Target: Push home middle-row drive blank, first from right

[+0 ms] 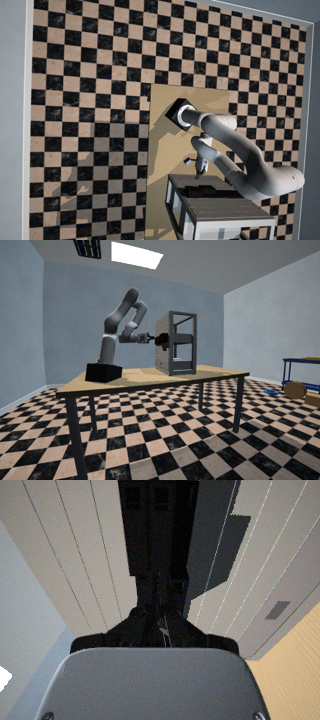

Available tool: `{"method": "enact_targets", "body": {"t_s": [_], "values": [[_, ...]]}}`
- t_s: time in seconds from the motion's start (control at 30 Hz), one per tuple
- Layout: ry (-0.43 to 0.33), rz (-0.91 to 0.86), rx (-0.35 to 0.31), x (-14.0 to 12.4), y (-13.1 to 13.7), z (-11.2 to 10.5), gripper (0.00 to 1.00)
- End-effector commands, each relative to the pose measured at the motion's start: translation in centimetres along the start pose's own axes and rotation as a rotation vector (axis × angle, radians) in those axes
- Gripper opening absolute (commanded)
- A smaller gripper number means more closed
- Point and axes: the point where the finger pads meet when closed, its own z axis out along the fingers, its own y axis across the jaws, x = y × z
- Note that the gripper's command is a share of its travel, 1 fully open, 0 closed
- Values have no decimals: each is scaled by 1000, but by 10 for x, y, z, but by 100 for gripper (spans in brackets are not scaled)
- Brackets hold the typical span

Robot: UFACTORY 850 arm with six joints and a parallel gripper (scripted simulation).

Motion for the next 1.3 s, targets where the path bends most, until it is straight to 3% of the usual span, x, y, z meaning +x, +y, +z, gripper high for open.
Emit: {"method": "enact_targets", "body": {"t_s": [0.0, 0.1, 1.27], "values": [[-88, -4, -30, 58, -15, 28, 0], [-88, -4, -30, 69, -17, 33, 0], [-88, -4, -30, 67, -17, 34, 0]]}}
